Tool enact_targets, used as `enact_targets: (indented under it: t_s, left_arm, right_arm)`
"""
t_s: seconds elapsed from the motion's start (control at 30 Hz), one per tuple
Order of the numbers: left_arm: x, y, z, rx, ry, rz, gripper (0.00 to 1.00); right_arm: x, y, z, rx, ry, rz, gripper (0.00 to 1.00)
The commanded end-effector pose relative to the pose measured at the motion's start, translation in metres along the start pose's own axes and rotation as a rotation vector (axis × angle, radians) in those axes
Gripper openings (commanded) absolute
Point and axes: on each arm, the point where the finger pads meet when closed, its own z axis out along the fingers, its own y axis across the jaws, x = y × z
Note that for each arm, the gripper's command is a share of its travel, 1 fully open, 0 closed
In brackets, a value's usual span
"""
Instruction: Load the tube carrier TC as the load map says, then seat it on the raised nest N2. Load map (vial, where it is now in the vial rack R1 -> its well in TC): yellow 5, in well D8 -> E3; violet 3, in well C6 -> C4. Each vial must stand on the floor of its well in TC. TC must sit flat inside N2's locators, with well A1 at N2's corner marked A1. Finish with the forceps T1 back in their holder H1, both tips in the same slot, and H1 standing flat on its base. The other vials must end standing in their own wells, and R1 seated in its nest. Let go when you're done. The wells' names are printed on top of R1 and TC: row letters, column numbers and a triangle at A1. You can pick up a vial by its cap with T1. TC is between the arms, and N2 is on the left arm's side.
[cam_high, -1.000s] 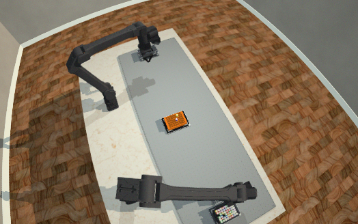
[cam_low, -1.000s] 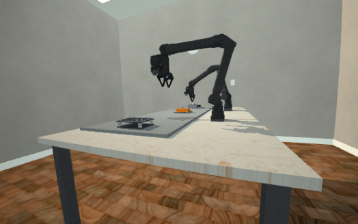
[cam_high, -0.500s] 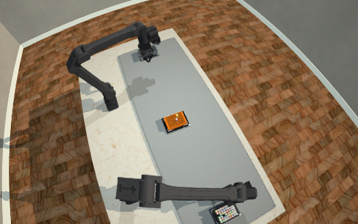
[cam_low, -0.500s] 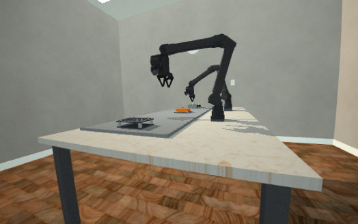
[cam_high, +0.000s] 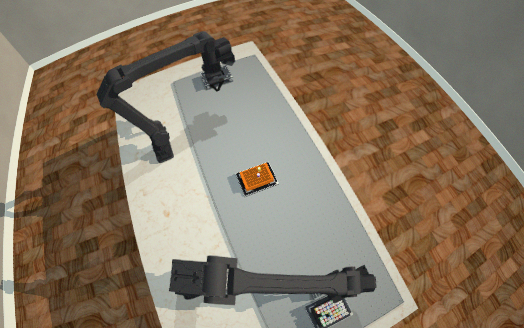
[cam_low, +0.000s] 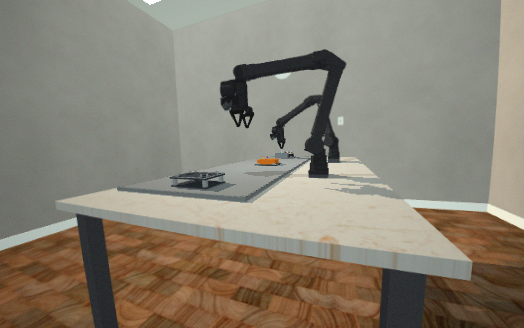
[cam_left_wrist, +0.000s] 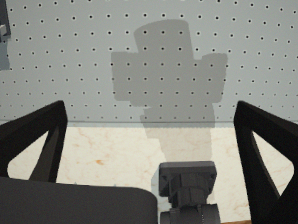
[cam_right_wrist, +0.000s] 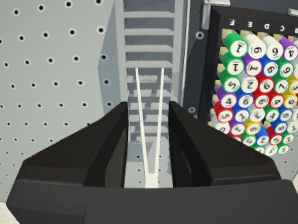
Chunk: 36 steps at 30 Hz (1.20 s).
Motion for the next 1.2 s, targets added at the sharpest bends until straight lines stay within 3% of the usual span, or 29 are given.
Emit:
enact_targets:
  t_s: [0.0, 1.17]
  left_arm:
    - [-0.009, 0.002, -0.014, -0.010, -0.036, 0.001, 1.00]
    - [-0.009, 0.002, -0.014, -0.010, -0.036, 0.001, 1.00]
  right_arm:
    - [-0.015, -0.015, -0.043, 0.035, -0.072, 0.000, 0.24]
    - [-0.011, -0.013, -0.093, 0.034, -0.069, 0.000, 0.24]
